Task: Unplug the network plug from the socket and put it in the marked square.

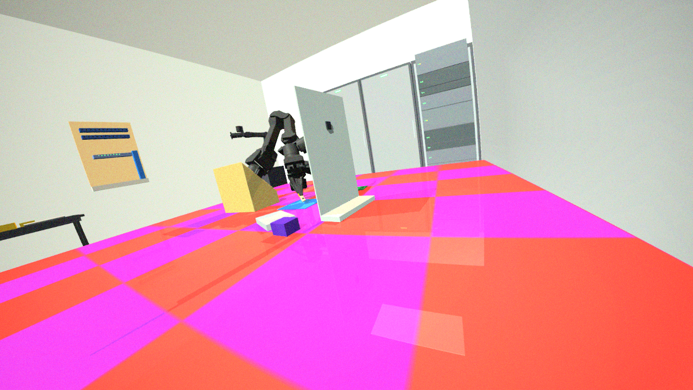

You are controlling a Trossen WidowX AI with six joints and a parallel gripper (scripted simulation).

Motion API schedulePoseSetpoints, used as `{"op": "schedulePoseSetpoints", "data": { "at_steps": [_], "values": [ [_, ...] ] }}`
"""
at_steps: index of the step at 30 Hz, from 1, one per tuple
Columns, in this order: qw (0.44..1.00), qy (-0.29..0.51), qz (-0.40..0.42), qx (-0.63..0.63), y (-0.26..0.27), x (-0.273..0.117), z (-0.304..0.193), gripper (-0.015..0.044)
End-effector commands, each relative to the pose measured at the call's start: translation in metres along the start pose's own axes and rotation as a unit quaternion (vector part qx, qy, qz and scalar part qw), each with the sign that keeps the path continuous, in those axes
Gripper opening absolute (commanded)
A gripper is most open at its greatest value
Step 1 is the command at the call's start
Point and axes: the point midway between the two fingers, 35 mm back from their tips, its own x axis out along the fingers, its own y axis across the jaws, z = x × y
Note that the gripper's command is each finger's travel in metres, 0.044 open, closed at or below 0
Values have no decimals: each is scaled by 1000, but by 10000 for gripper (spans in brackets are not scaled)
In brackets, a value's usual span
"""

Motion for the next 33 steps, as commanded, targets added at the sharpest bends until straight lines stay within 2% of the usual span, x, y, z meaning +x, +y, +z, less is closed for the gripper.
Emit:
{"op": "schedulePoseSetpoints", "data": {
  "at_steps": [1,19,25,33],
  "values": [
    [1000,3,-1,4,4,4,-3,0],
    [1000,1,1,1,6,6,-1,0],
    [1000,1,1,1,6,6,-1,156],
    [1000,1,1,1,6,4,-1,156]
  ]
}}
